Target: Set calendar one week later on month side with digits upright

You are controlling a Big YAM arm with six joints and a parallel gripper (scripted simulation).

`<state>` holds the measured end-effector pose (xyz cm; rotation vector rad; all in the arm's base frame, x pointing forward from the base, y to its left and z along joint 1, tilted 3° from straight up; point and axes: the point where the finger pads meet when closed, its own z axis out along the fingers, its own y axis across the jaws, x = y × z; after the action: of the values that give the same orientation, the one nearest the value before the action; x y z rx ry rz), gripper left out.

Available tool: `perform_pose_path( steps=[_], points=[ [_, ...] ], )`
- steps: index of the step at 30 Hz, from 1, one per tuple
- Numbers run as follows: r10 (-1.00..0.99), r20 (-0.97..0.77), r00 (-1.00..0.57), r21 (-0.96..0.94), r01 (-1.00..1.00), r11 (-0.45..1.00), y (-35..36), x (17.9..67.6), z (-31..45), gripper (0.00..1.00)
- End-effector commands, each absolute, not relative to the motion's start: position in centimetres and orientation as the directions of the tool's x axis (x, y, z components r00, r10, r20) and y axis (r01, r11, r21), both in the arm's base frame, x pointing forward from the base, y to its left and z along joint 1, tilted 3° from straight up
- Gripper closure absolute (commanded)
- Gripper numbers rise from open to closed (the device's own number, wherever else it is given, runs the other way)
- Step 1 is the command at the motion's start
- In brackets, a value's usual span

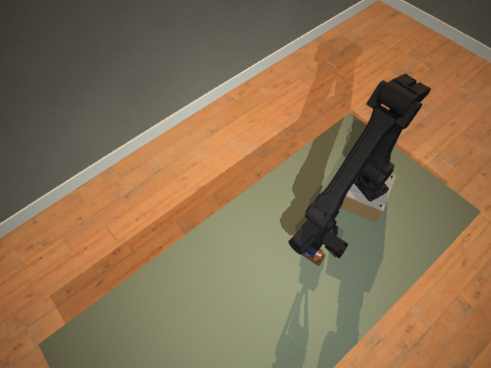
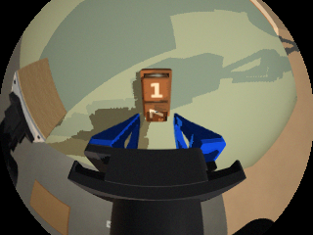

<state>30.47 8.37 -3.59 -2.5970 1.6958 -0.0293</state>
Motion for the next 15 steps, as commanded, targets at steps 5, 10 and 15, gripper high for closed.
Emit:
perform_pose_path(
  steps=[5,10,15],
  points=[
    [-0.913,-0.007,0.409,-0.067,-0.911,-0.407,8.64,31.29,-3.29,0.54],
    [-0.913,-0.009,0.409,-0.053,-0.912,-0.408,8.52,30.82,-3.93,0.54],
    [-0.913,-0.009,0.409,-0.058,-0.911,-0.408,8.62,31.10,-4.12,0.54]
  ],
)
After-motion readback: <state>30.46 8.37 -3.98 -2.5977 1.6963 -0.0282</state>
